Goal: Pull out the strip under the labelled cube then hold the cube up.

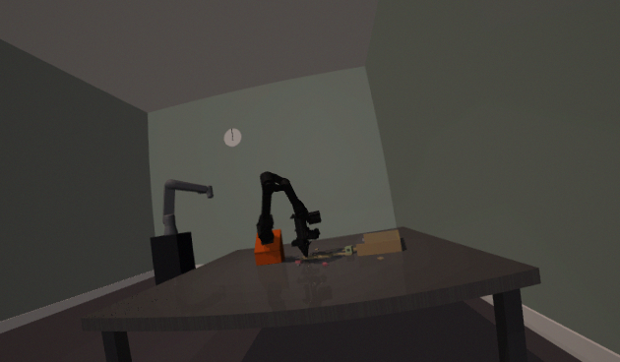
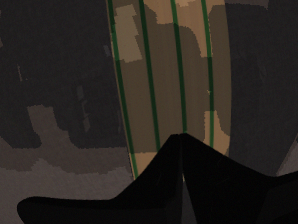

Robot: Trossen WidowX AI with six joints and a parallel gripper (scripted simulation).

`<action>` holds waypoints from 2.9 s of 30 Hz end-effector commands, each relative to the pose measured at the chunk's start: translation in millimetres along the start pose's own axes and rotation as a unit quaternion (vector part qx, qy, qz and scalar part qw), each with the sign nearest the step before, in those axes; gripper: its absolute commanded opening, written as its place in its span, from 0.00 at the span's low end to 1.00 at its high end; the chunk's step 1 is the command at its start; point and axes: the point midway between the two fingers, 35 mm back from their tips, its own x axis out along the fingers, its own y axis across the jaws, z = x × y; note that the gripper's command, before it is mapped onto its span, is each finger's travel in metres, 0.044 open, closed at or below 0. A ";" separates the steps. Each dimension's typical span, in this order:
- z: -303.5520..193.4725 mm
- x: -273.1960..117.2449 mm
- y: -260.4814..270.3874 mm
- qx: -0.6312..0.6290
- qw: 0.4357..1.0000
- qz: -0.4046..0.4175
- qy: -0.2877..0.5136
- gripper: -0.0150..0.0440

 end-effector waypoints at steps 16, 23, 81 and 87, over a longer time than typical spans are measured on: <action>-7.6 2.8 -1.2 -0.004 1.000 0.000 0.013 0.25; -7.6 2.8 -1.2 -0.004 1.000 0.000 0.013 0.25; 112.8 -48.1 3.8 0.065 0.998 0.001 0.011 1.00; 133.9 -50.2 4.2 0.066 0.998 0.001 0.011 1.00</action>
